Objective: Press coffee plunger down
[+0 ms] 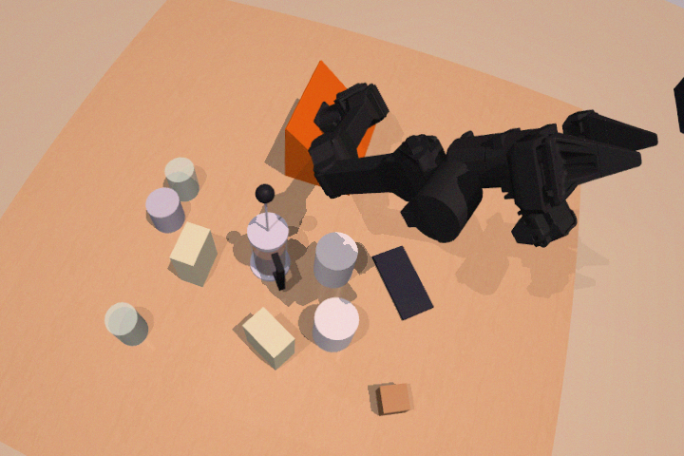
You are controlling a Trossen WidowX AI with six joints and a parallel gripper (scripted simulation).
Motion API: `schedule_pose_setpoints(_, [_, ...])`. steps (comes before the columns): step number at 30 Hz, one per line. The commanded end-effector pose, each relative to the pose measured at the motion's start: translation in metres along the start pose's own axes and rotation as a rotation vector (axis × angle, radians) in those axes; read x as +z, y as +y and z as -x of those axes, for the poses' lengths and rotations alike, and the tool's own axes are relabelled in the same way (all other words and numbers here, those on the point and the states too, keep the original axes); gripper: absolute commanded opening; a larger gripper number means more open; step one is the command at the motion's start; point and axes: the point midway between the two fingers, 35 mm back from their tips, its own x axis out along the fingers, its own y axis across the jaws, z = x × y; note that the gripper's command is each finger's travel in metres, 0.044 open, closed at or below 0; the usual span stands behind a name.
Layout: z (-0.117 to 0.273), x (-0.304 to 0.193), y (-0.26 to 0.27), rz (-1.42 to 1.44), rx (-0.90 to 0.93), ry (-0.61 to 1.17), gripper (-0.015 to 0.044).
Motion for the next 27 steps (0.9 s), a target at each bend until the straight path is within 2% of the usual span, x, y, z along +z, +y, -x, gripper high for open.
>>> schedule_pose_setpoints(1, [0.0,-0.001,-0.001,0.003,-0.002,0.002,0.0426])
schedule_pose_setpoints(2, [-0.001,-0.005,-0.003,0.013,-0.008,0.006,0.044])
schedule_pose_setpoints(18, [-0.018,-0.063,-0.056,0.175,-0.141,0.052,0.044])
schedule_pose_setpoints(27, [-0.029,-0.121,-0.144,0.461,-0.326,0.106,0.044])
